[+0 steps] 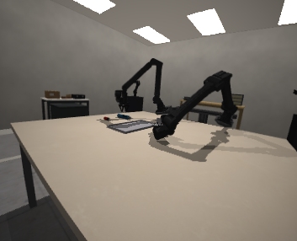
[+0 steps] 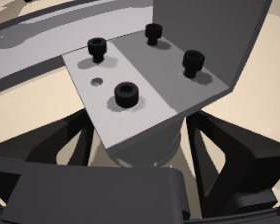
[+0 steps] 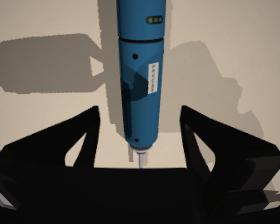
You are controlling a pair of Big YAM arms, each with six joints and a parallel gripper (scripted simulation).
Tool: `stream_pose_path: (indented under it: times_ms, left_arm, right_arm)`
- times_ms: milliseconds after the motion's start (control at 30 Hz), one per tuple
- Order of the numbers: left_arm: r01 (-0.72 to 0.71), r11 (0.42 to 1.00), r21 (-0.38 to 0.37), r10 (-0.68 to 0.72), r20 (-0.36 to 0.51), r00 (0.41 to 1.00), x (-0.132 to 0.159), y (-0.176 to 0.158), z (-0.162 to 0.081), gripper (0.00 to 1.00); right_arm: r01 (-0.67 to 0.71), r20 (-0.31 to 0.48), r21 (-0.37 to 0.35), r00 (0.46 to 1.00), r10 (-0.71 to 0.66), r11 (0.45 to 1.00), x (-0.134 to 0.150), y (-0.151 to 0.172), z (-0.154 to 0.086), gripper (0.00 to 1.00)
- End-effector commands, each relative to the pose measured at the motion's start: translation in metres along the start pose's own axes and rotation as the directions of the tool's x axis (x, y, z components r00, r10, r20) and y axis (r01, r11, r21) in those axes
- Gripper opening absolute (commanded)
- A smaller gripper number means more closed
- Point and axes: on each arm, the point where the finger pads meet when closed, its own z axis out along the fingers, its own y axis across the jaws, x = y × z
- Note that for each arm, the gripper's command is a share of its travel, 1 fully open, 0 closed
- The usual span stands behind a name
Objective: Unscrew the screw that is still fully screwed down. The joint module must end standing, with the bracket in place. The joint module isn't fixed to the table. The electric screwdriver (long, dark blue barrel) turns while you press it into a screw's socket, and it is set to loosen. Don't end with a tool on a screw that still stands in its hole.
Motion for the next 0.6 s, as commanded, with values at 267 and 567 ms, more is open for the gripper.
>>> stream_pose_path:
  times_ms: [267, 567]
  left_arm:
    - [-0.023, 1.0, -0.014, 0.023, -0.003, 1.0, -0.0066, 0.0099, -0.0035, 0.74]
    - [-0.023, 1.0, -0.014, 0.023, -0.003, 1.0, -0.0066, 0.0099, -0.0035, 0.63]
  right_arm:
    - [-0.014, -0.017, 0.009, 1.0, 0.014, 1.0, 0.0019, -0.0014, 0.0071, 0.65]
    - [-0.014, -0.017, 0.009, 1.0, 0.014, 1.0, 0.0019, -0.0014, 0.0071, 0.65]
